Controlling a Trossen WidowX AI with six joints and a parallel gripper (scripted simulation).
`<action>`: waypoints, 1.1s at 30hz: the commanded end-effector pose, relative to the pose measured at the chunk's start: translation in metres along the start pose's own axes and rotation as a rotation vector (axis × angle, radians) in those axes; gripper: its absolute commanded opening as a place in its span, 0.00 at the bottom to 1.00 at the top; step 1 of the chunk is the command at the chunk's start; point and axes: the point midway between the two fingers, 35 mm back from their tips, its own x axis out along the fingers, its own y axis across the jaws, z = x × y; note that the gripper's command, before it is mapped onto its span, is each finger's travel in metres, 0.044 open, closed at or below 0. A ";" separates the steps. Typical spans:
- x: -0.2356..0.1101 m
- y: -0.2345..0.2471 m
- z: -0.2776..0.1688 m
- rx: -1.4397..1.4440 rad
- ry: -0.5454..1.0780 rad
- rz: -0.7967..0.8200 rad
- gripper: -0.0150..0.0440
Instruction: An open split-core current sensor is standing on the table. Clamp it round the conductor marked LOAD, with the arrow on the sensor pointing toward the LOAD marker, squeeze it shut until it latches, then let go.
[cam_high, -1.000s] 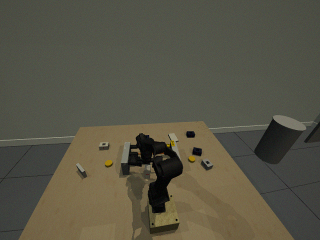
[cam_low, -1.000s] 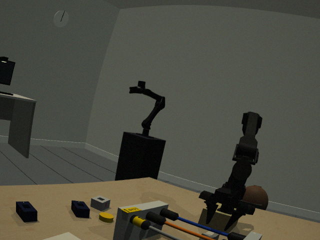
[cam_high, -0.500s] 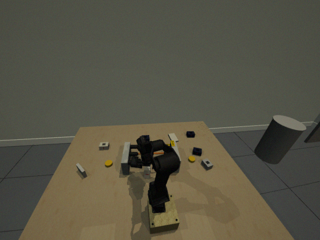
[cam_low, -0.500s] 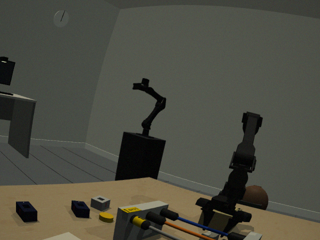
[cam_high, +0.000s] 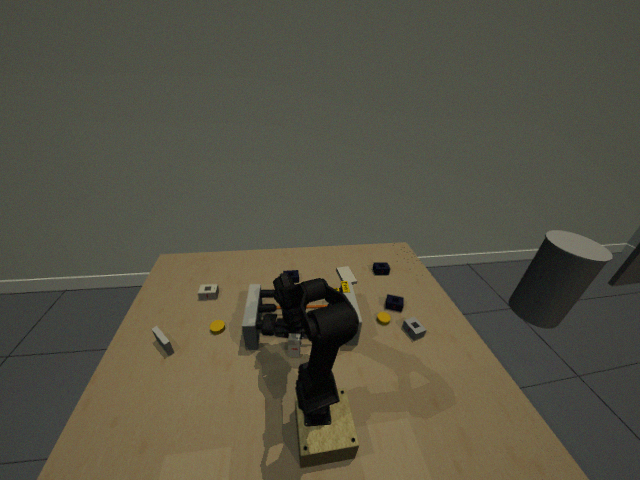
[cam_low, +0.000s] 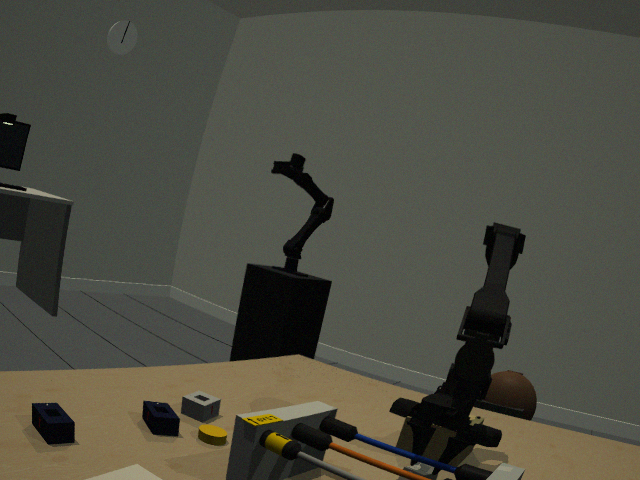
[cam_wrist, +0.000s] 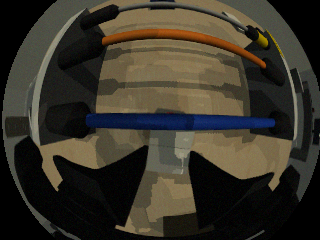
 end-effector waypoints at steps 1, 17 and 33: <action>0.000 0.000 0.000 0.000 -0.001 0.001 0.50; -0.008 -0.001 -0.017 -0.002 0.002 0.002 0.25; -0.014 -0.006 -0.049 -0.004 0.014 0.002 0.43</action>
